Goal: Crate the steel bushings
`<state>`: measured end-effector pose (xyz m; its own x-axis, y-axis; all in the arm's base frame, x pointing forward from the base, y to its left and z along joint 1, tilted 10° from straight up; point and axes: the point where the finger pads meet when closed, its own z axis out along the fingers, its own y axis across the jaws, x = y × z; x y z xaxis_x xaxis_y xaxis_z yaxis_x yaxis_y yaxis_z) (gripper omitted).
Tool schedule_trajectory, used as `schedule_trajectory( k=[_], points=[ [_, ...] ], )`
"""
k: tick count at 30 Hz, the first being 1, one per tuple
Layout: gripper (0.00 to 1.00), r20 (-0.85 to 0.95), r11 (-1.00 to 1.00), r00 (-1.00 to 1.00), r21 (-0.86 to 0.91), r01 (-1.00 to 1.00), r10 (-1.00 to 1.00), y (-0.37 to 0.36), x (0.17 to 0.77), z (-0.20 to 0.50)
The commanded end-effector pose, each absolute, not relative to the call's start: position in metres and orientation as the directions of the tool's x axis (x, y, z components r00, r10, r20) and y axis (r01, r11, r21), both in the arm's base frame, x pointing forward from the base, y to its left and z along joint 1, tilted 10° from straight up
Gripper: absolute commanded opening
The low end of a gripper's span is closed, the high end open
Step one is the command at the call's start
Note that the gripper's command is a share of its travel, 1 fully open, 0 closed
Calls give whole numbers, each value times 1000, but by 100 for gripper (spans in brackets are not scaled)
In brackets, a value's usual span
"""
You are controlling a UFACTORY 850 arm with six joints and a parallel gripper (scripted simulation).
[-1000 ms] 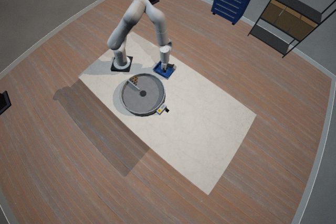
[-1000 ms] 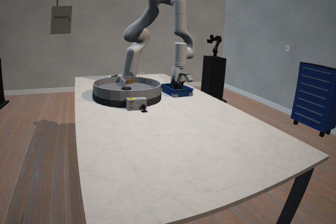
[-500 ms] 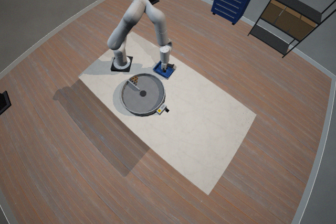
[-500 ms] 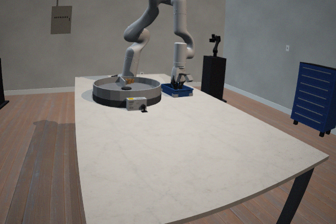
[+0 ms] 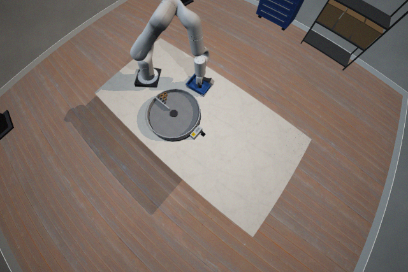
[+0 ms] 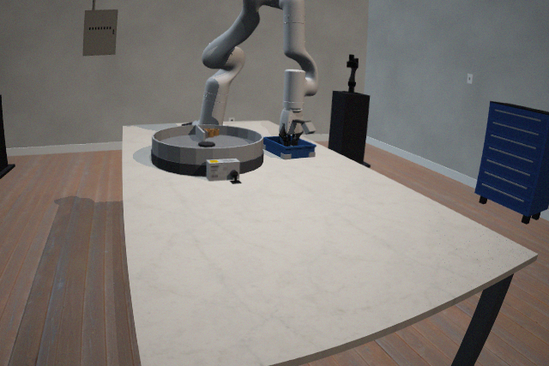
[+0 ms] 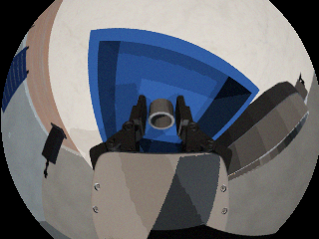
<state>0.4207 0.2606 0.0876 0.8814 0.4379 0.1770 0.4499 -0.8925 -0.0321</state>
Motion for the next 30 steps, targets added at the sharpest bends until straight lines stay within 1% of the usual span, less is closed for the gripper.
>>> schedule_trajectory(
  k=[1, 14, 30],
  points=[
    [41, 179, -892, 881, -32, 450, 438, 261, 421, 88],
    [41, 179, -892, 881, -32, 450, 438, 260, 420, 99],
    [41, 179, -892, 881, -32, 450, 438, 253, 411, 163]
  ],
)
